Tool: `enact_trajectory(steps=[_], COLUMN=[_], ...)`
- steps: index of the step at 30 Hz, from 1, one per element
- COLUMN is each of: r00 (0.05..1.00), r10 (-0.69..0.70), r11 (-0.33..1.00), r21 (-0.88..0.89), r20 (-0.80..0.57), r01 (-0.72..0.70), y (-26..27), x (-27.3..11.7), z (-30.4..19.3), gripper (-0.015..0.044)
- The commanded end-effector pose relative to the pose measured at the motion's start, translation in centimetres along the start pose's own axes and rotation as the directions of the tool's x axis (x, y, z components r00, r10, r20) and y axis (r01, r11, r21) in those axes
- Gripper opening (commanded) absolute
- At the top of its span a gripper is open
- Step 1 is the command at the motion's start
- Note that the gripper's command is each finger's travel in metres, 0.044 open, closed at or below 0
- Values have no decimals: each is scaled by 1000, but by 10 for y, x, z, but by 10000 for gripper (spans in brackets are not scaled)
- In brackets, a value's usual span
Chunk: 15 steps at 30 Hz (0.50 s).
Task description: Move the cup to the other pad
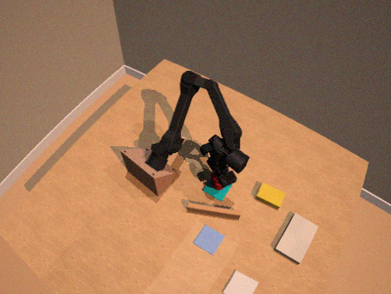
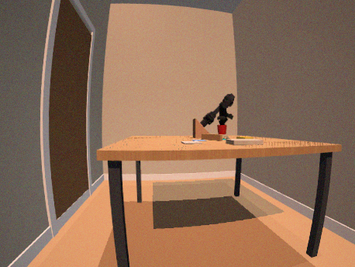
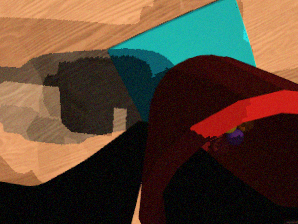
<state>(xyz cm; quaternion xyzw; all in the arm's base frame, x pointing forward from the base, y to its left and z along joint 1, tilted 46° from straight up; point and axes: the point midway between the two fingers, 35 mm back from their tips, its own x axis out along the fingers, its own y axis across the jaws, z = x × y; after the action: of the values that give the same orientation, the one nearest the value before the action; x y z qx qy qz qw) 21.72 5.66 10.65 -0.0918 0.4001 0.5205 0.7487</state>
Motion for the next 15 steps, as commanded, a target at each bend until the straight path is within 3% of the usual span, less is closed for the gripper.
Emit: enact_trajectory(steps=[1,15], r00=[1000,1000], r10=[3,3], r11=[1000,1000], r21=[2,2], r20=[2,3], r01=[-3,-3], y=[2,2], x=[5,20], z=[0,0], gripper=[0,0])
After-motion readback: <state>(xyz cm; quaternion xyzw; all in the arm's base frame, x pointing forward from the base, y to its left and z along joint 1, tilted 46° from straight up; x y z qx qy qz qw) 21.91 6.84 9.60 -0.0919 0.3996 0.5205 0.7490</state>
